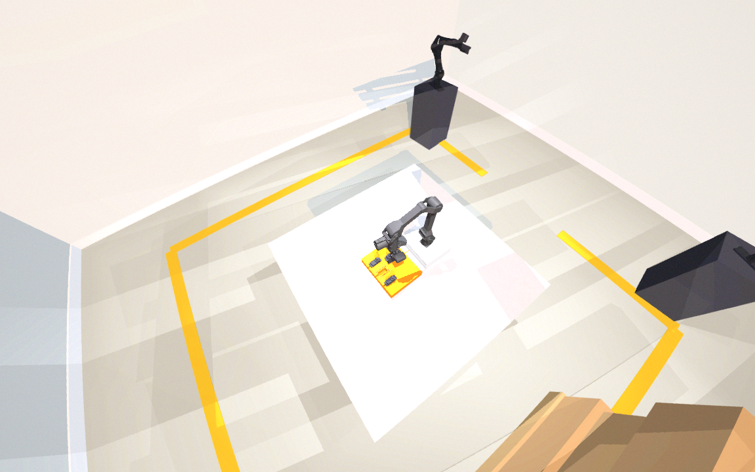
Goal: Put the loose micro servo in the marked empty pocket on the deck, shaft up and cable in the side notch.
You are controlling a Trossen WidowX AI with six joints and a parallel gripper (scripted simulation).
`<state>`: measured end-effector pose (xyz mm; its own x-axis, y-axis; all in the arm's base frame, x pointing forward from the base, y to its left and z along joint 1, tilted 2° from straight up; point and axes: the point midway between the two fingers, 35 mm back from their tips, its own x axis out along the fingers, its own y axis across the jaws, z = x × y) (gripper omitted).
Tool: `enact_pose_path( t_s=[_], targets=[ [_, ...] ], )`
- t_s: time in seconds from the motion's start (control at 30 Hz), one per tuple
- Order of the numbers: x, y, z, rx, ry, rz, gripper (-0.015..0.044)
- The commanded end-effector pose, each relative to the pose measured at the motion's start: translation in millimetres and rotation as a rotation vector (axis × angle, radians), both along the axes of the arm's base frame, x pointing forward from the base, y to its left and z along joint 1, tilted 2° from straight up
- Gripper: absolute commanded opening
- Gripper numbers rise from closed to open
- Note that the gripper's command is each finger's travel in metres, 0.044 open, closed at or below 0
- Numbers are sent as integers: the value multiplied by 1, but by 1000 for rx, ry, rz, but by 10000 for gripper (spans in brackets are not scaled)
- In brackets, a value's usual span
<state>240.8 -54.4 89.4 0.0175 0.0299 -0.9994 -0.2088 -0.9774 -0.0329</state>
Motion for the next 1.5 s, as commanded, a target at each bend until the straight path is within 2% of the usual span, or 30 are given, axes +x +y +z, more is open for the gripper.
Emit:
enact_pose_path(
  t_s=[0.0, 0.2, 1.47],
  targets=[
    [1, 7, 1, 8, -14, 35, 0],
    [1, 9, 1, 5, -16, 125, 0],
    [2, 11, 2, -38, -45, 1444, 0]
  ],
)
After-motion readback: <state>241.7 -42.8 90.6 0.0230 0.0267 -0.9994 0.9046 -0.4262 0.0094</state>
